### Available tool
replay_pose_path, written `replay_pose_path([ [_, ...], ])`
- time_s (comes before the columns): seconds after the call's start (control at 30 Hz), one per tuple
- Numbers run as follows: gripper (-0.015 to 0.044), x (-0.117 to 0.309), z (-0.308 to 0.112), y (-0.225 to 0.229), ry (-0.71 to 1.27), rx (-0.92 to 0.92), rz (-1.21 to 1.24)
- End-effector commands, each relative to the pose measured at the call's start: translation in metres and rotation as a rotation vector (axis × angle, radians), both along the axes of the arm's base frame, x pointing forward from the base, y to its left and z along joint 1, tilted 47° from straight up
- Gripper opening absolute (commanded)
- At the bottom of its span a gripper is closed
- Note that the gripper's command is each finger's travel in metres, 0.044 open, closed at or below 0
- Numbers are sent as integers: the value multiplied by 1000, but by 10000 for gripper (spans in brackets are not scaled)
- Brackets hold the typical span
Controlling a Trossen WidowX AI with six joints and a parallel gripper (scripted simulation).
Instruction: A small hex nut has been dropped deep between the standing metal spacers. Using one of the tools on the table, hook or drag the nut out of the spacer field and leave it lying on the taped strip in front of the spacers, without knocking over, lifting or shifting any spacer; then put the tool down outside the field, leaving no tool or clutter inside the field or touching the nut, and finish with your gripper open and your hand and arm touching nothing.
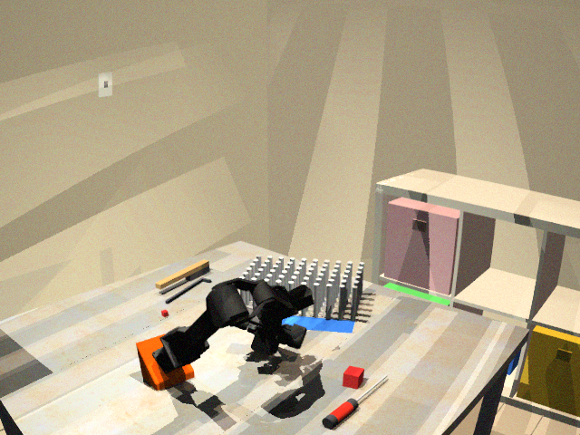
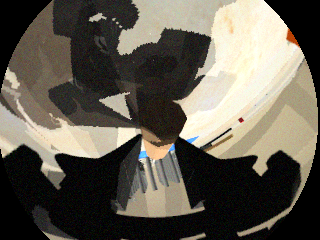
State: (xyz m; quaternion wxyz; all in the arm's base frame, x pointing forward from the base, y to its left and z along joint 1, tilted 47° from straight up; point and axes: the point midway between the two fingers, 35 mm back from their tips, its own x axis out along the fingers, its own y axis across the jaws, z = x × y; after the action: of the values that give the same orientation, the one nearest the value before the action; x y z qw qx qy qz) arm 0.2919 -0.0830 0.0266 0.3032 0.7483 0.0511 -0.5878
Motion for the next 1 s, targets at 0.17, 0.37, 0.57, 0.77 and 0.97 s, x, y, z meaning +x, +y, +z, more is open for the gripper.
replay_pose_path([
  [0.17,0,-5,2,0,2,5,7],
  [0.37,0,-8,3,-1,2,5,7],
  [0.57,0,-11,4,-2,2,5,7],
  [0.77,0,-14,6,-3,2,5,7],
  [0.97,0,-17,7,-4,2,5,7],
])
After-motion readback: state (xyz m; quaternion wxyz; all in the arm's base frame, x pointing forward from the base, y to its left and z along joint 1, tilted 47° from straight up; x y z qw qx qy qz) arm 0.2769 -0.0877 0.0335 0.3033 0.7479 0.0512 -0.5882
